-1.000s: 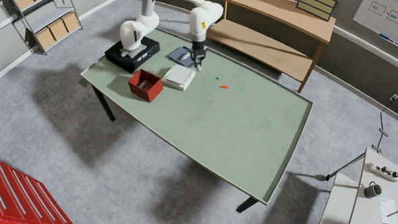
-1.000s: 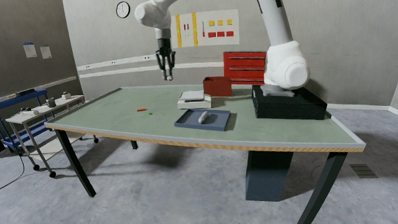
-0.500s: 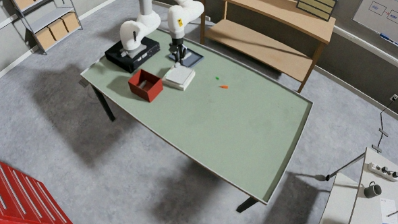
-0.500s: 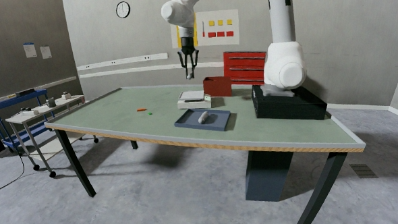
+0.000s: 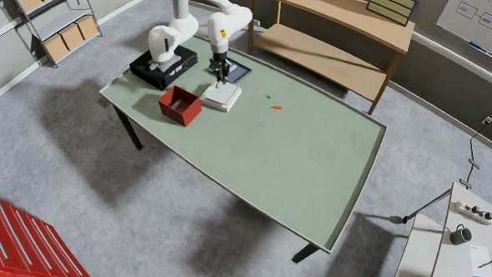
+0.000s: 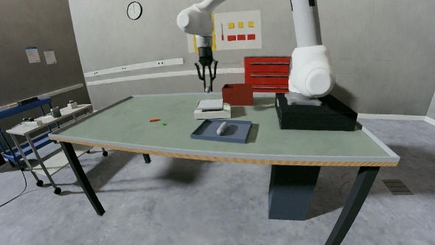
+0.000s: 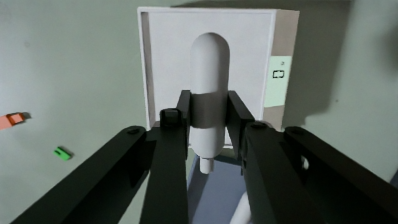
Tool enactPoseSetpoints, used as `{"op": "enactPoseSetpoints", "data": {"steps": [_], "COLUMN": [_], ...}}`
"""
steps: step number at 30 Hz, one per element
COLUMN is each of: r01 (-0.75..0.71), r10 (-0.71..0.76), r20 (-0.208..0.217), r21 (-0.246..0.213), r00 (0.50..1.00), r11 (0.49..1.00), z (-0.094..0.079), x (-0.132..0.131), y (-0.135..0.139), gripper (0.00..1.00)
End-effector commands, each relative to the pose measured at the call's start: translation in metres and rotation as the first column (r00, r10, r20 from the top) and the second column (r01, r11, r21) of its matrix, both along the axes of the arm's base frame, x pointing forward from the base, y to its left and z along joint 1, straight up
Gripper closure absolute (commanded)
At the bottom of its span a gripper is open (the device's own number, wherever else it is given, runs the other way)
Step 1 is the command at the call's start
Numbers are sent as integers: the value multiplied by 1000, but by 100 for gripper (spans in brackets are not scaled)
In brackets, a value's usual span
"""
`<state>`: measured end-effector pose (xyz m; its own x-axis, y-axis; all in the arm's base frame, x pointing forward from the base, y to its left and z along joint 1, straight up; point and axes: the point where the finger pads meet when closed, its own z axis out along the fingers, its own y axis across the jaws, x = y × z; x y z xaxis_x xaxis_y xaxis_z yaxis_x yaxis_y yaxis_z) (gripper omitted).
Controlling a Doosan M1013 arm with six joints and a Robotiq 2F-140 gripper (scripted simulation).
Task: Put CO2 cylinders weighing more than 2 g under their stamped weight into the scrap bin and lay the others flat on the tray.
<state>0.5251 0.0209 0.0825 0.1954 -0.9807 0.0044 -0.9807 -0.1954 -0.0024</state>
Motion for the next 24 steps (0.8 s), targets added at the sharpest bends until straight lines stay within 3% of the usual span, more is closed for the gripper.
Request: {"op": "enactPoseSetpoints", "data": {"steps": [1,6,15,24], "r01": [0,0,0,0], "r10": [0,0,0,0], "r20": [1,1,1,1], "r21": [0,0,0,0], "r00": [1000,1000,1000,1000], "r11": [1000,1000,1000,1000], "z": [-13,-34,-56,-67], "x": [1,1,1,1], "y": [0,-1,-1,-1], "gripper": [90,90,90,90]}}
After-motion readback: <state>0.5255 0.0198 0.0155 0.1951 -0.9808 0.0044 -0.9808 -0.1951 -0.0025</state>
